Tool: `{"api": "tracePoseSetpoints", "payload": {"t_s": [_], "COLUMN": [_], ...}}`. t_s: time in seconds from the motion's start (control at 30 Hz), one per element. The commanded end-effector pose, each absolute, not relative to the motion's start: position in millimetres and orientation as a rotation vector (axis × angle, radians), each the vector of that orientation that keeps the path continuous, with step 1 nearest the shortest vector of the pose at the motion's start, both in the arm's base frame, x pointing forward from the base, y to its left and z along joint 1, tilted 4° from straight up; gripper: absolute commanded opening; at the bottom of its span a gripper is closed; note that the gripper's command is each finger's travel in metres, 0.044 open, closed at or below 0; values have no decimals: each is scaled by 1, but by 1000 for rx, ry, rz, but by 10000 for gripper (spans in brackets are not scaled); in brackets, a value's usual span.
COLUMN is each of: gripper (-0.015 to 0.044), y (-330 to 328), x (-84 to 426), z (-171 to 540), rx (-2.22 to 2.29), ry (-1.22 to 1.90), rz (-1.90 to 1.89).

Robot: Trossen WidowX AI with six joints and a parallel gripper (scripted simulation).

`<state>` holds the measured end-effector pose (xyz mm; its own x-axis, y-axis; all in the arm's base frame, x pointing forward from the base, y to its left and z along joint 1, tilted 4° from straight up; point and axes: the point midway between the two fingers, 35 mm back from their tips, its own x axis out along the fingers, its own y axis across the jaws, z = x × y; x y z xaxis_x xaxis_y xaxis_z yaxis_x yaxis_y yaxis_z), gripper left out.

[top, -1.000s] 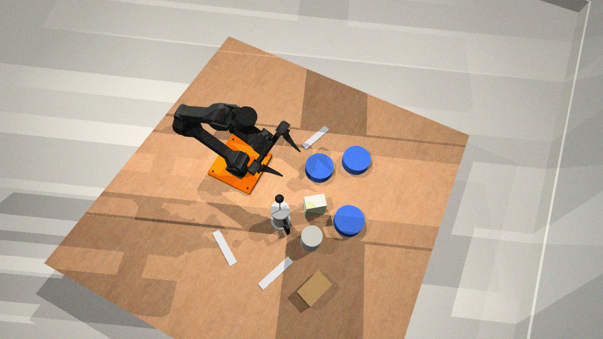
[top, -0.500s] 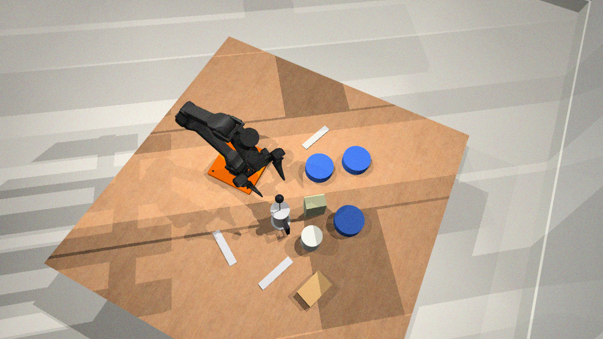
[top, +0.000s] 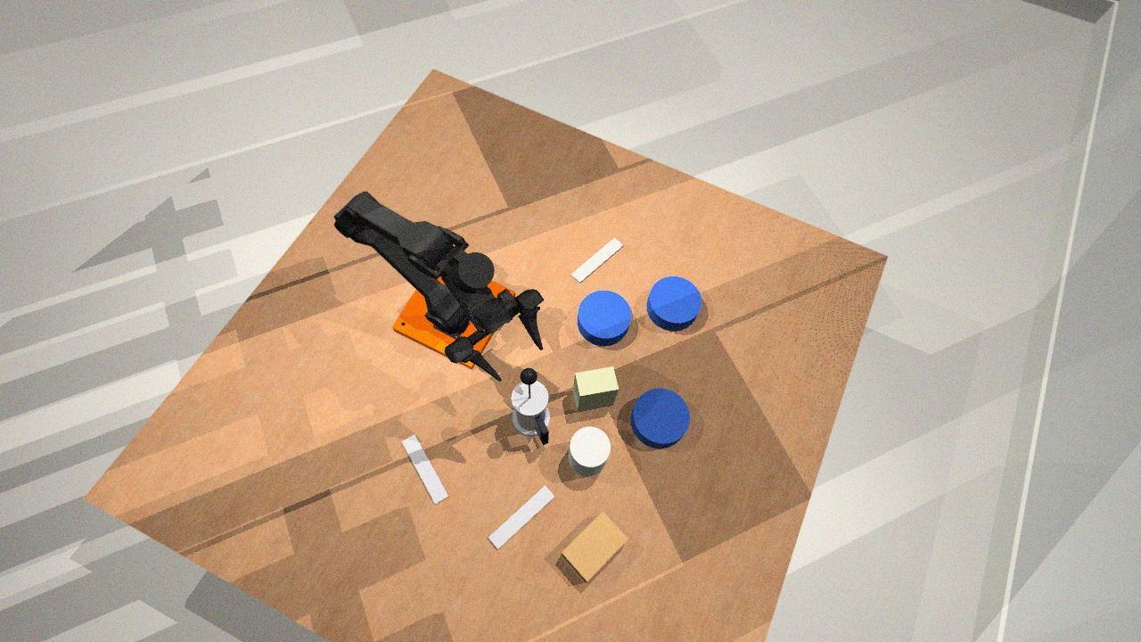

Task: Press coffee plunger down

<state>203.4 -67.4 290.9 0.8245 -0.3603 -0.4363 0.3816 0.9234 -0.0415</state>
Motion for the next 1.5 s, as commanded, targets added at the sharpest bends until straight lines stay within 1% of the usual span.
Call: {"api": "tracePoseSetpoints", "payload": {"t_s": [0.0, 0.53, 0.93, 1.47], "gripper": [440, 440, 125, 123], "y": [-69, -78, -78, -78], "x": [210, 228, 228, 229], "z": [286, 276, 276, 271], "rx": [43, 42, 42, 42], "ry": [458, 456, 456, 456], "rz": [-389, -389, -389, -389]}}
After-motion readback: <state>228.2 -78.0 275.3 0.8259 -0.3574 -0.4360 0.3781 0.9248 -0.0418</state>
